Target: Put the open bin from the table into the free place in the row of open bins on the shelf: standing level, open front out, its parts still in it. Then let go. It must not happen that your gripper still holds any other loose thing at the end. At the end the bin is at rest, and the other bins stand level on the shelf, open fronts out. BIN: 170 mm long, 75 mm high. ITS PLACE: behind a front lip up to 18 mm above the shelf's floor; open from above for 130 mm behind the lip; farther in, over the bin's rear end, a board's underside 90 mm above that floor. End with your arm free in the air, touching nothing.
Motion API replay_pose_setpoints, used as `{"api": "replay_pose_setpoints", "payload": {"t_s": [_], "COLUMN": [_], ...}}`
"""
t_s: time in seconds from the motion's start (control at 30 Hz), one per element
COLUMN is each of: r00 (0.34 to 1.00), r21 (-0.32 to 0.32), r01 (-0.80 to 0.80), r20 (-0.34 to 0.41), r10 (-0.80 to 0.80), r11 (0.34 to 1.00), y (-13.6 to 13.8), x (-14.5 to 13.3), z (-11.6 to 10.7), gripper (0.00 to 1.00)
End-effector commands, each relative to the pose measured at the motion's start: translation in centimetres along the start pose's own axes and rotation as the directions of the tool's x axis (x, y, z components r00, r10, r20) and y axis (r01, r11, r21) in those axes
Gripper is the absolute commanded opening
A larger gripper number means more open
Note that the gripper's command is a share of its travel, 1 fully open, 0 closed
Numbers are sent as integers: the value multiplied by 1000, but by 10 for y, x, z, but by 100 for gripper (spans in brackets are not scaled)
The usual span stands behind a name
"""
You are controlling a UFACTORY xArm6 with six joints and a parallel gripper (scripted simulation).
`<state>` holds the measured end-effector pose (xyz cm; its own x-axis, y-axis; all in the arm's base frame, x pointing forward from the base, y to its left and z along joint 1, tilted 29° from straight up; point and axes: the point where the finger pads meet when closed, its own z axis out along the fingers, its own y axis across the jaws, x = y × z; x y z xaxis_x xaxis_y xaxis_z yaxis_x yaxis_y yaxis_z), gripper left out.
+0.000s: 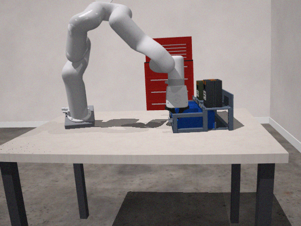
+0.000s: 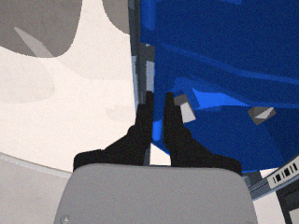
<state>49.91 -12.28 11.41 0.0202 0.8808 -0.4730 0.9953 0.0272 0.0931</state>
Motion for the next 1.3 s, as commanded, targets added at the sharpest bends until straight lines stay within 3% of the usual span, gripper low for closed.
{"api": "replay_pose_setpoints", "payload": {"t_s": [0.0,0.8,0.83,1.27], "r00": [1000,1000,1000,1000], "r21": [-6,-7,-5,-5], "r01": [-1,-1,-1,-1], "r20": [0,0,0,0], "r10": [1,1,1,1], "r11": [1000,1000,1000,1000], "y": [2,2,2,2], "x": [0,0,0,0], "z": [-1,2,2,2], "gripper": [0,0,100,100]}}
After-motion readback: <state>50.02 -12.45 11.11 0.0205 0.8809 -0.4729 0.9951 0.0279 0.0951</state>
